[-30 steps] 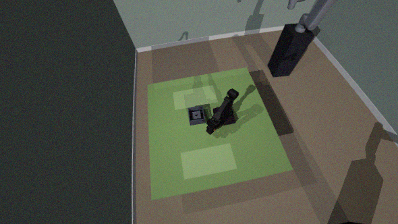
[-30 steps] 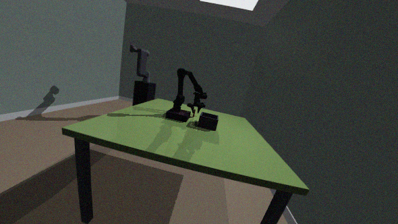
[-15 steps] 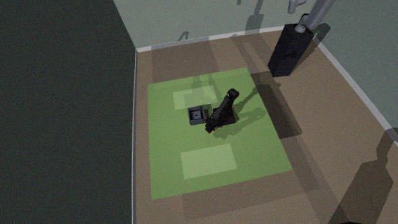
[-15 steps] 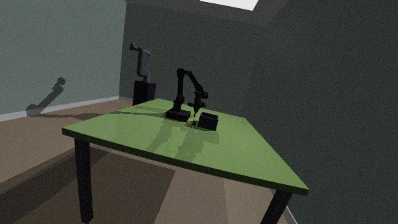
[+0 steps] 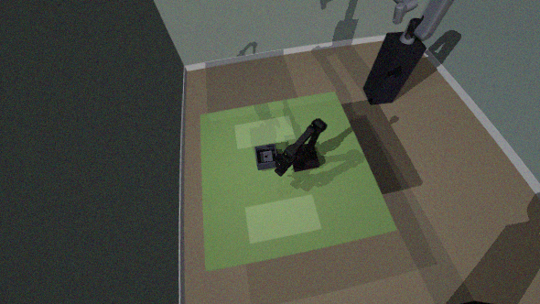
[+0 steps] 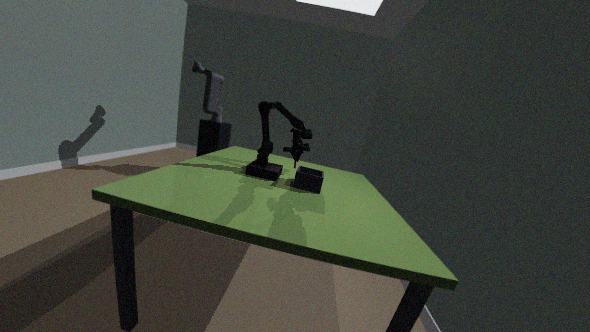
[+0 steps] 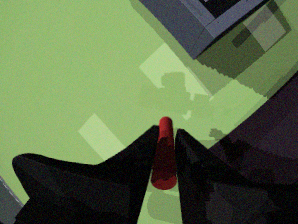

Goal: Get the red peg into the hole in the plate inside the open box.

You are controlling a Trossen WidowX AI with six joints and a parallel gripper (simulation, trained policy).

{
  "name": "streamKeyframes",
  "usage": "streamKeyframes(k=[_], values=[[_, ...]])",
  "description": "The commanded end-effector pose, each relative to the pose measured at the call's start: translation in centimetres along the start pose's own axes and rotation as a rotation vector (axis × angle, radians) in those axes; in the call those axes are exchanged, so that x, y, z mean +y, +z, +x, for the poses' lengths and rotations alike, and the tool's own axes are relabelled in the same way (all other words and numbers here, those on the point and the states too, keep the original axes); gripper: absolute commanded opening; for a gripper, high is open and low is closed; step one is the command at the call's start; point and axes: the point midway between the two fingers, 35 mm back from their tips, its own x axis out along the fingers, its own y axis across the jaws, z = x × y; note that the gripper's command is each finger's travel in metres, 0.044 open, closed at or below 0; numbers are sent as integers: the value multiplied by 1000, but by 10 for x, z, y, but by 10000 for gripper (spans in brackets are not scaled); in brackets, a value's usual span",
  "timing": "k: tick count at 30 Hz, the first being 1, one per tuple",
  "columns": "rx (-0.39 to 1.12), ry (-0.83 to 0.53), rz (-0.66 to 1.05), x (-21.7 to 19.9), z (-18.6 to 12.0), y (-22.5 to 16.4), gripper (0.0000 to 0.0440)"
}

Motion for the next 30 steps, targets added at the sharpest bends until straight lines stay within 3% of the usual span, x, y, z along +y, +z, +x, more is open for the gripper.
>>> streamKeyframes(k=[1,13,30], values=[[-36,24,-2,5,-15,16,0],[-110,34,55,13,-40,73,0],[-129,-11,180,-5,-32,140,0]])
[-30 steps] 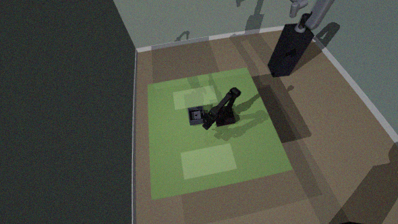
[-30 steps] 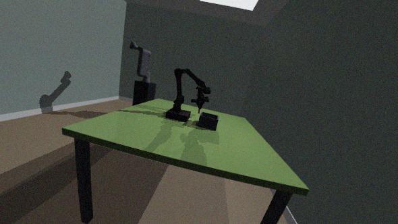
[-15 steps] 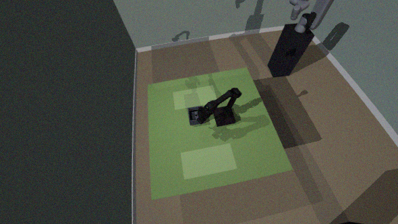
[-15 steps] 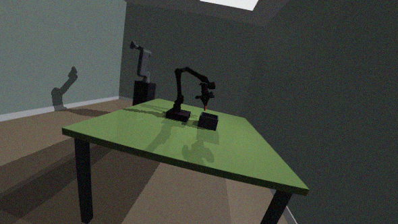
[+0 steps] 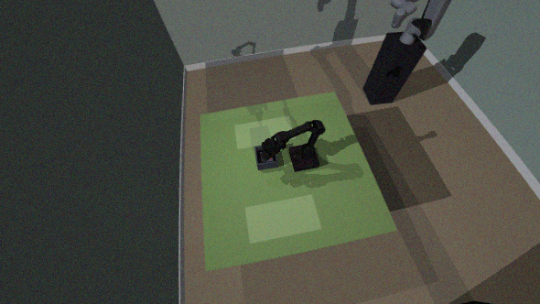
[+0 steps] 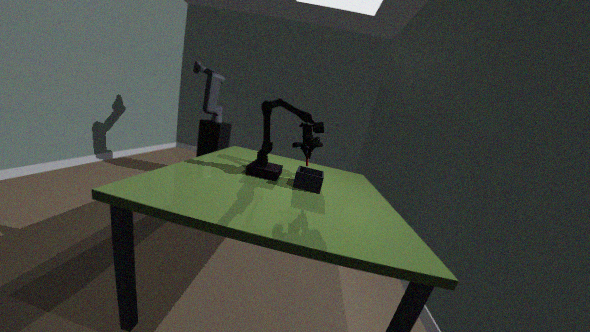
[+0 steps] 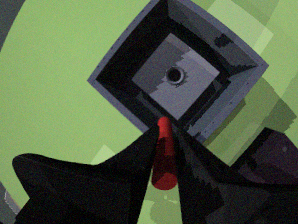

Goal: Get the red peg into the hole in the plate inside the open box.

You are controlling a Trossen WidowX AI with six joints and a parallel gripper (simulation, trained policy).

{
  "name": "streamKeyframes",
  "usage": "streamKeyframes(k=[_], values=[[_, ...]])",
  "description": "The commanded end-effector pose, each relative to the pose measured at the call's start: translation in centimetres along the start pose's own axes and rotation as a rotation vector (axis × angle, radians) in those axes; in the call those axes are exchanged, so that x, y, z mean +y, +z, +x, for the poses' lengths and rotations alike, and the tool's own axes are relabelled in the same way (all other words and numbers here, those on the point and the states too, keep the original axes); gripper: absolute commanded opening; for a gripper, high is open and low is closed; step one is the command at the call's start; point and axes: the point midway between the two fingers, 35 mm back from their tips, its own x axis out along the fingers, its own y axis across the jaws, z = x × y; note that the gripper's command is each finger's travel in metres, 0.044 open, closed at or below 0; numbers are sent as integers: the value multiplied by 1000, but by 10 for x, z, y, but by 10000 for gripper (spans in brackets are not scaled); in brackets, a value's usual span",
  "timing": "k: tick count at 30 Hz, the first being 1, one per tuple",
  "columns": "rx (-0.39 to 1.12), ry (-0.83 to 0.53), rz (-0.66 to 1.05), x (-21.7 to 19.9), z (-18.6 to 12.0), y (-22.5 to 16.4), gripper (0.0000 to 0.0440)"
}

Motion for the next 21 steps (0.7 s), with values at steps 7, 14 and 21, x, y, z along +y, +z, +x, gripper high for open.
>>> streamKeyframes(k=[7,14,21], values=[[9,-28,56,-3,20,29,1],[32,-44,87,-5,35,44,7],[69,-67,102,-6,55,50,10]])
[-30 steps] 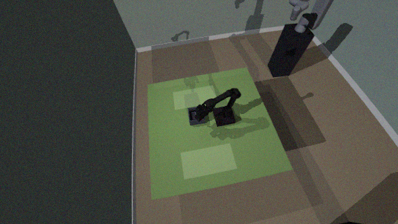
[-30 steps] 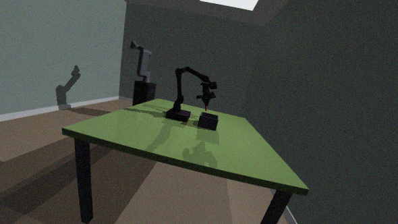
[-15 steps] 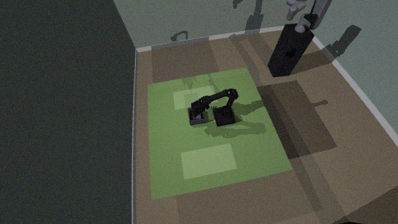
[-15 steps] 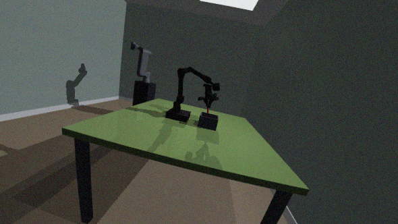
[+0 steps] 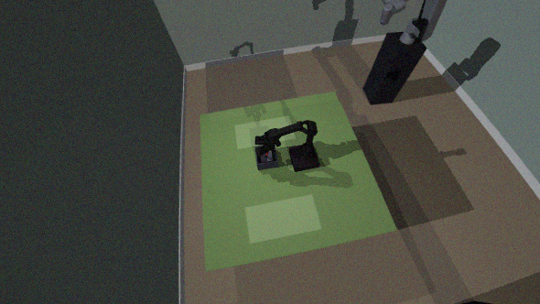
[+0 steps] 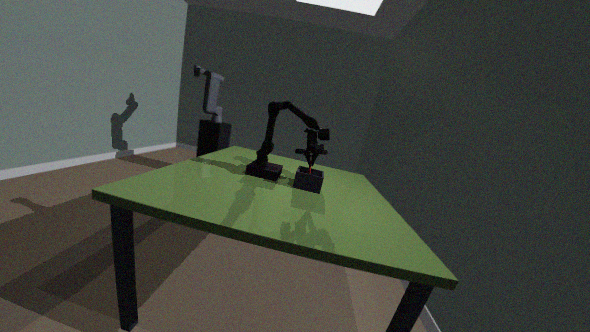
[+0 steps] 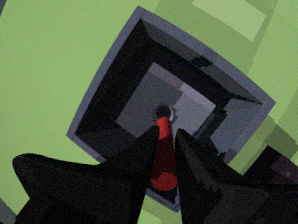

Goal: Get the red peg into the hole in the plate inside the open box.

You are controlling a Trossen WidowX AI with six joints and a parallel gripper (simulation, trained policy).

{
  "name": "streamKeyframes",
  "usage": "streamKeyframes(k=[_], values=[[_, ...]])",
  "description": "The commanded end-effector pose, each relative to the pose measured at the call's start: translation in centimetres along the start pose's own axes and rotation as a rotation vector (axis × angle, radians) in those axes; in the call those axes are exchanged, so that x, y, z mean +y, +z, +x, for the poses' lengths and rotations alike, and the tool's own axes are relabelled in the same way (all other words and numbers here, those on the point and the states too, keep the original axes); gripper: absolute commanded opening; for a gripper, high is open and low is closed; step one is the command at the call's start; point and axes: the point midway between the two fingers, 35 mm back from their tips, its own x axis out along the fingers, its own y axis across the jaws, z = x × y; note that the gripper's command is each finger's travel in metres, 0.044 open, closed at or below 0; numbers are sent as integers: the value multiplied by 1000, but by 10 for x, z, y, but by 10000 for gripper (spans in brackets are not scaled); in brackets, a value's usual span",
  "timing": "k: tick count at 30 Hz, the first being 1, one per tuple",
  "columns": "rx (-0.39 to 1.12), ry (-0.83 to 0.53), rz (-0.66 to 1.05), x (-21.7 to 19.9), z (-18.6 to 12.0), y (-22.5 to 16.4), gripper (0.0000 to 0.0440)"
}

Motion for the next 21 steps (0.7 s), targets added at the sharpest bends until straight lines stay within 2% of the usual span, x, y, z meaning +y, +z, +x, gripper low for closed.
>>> streamKeyframes(k=[1,4,9,12,15,21], values=[[26,-18,-1,1,14,2,10],[42,-34,-6,1,25,2,23],[64,-64,-29,0,43,4,139],[71,-81,-40,1,49,7,159],[67,-79,-43,6,53,14,198],[55,-65,-49,16,59,30,350]])
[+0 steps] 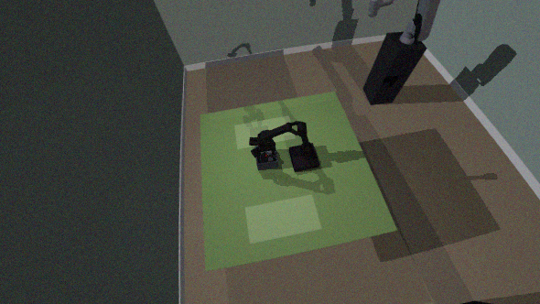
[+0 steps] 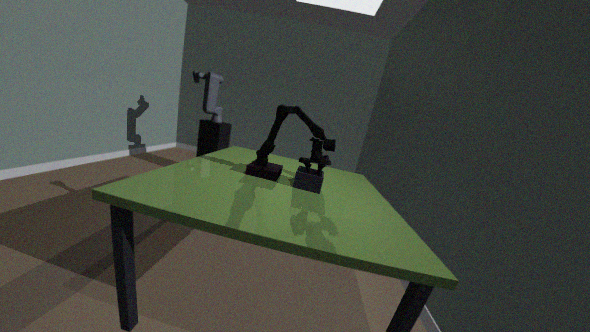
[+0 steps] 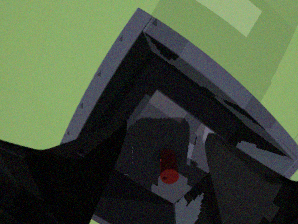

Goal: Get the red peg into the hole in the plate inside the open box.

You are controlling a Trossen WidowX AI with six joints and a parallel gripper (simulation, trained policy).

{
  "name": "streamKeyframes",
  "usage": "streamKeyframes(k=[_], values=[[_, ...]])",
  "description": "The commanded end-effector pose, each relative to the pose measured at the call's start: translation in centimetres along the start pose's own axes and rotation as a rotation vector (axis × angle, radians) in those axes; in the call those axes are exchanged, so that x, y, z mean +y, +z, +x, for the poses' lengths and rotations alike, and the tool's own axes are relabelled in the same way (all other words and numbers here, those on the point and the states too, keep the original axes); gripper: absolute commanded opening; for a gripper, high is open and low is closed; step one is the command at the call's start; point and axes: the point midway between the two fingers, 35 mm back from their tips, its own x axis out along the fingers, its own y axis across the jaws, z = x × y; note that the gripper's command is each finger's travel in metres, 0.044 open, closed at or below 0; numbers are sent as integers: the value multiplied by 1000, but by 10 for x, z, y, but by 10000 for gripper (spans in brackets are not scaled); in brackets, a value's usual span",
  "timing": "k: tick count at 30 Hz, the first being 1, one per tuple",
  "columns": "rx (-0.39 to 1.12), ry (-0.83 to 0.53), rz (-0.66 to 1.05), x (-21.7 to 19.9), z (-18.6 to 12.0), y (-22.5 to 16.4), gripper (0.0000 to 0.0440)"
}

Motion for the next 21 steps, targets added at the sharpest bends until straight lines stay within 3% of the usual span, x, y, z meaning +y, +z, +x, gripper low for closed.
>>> streamKeyframes(k=[1,4,21], values=[[-3,4,-7,6,5,10,376],[-16,12,-7,10,4,19,440],[-146,102,35,27,-7,71,440]])
